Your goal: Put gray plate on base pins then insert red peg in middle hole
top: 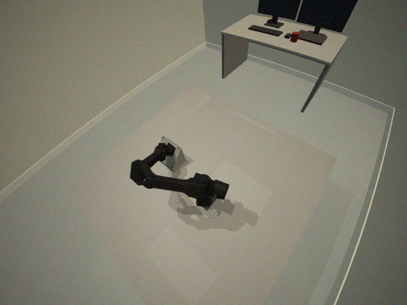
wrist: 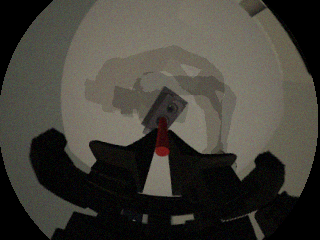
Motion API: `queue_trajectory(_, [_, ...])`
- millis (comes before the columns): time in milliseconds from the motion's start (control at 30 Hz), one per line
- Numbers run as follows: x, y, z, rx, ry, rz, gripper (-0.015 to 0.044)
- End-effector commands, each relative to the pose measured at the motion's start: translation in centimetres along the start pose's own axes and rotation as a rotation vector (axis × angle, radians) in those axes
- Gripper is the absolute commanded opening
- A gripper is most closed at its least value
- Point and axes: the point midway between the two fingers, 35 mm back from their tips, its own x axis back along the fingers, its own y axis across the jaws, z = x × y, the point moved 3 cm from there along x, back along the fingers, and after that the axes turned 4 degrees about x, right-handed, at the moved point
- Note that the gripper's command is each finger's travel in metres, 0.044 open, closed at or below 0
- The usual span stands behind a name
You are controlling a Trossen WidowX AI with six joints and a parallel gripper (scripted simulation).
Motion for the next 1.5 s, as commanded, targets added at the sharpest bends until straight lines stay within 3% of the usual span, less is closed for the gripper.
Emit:
queue_trajectory(0, [0.07, 0.03, -0.01, 0.000, 0.000, -0.001, 0.0000])
queue_trajectory(1167, [-0.16, 0.13, -0.02, -0.002, 0.000, -0.002, 0.0000])
queue_trajectory(1367, [-0.16, 0.13, -0.02, -0.002, 0.000, -0.002, 0.0150])
queue_trajectory(1467, [-0.16, 0.13, -0.02, -0.002, 0.000, -0.002, 0.0150])
